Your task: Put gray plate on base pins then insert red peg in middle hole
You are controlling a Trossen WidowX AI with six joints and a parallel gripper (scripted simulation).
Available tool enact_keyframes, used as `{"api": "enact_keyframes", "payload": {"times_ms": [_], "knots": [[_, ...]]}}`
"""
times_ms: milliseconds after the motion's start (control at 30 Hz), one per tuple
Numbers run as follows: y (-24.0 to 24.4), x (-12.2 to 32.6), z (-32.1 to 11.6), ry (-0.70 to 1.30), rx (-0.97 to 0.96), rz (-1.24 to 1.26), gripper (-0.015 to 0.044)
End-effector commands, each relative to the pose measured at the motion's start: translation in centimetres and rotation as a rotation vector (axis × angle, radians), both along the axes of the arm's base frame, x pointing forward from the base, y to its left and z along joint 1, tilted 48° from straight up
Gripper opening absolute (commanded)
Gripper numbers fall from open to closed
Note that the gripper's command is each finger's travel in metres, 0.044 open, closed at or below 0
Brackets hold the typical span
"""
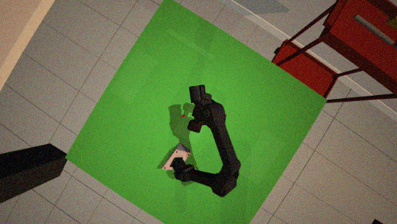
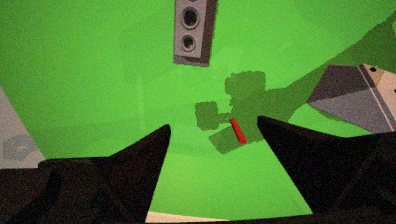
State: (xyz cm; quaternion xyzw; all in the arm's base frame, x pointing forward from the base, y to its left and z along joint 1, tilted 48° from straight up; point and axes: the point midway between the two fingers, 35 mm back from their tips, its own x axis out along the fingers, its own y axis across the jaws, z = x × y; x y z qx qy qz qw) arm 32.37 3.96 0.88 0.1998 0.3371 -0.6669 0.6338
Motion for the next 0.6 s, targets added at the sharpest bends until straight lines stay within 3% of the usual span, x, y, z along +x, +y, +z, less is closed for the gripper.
{"api": "enact_keyframes", "payload": {"times_ms": [0, 100, 567], "knots": [[3.7, -4.3, -4.1, 0.105, 0.005, 0.083, 0.044], [4.9, -6.5, -5.6, 0.15, 0.002, 0.121, 0.044], [3.2, -7.4, -7.4, 0.151, 0.001, 0.122, 0.044]]}}
